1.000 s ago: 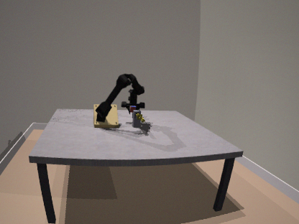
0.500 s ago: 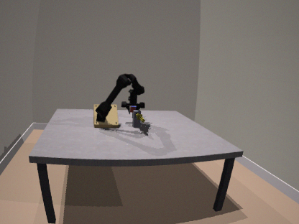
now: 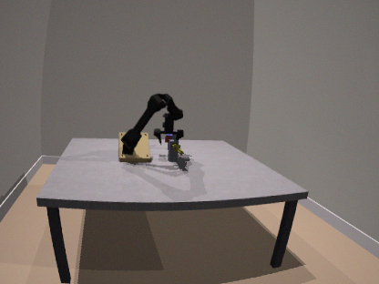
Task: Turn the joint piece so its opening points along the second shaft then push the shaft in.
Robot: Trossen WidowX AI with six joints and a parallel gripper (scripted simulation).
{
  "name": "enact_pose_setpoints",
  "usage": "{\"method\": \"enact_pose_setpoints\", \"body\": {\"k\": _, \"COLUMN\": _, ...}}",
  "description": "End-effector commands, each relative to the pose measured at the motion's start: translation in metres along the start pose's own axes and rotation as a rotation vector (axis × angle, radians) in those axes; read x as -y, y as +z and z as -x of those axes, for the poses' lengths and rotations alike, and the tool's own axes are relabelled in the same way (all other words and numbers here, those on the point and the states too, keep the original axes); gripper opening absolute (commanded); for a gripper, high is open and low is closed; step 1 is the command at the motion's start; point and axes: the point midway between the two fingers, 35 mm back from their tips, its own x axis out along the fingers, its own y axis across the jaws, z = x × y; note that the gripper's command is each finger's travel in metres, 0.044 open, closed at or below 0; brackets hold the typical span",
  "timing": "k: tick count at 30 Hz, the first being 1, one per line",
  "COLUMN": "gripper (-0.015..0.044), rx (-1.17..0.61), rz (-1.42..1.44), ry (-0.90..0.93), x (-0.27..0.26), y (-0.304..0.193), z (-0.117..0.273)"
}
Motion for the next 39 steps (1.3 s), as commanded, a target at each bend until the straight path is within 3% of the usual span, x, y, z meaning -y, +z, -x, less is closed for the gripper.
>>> {"method": "enact_pose_setpoints", "body": {"k": 1, "gripper": 0.0440, "rx": 0.000, "rz": 0.000, "ry": 0.000, "x": 0.000, "y": 0.000, "z": 0.000}}
{"method": "enact_pose_setpoints", "body": {"k": 4, "gripper": 0.0440, "rx": -0.021, "rz": -0.002, "ry": 0.004, "x": 0.000, "y": 0.000, "z": 0.001}}
{"method": "enact_pose_setpoints", "body": {"k": 19, "gripper": 0.0440, "rx": -0.457, "rz": 0.008, "ry": 0.006, "x": -0.001, "y": 0.011, "z": 0.027}}
{"method": "enact_pose_setpoints", "body": {"k": 29, "gripper": 0.0440, "rx": -0.445, "rz": -0.001, "ry": 0.000, "x": -0.001, "y": 0.013, "z": 0.032}}
{"method": "enact_pose_setpoints", "body": {"k": 39, "gripper": 0.0440, "rx": -0.249, "rz": -0.236, "ry": -0.092, "x": 0.000, "y": 0.032, "z": 0.113}}
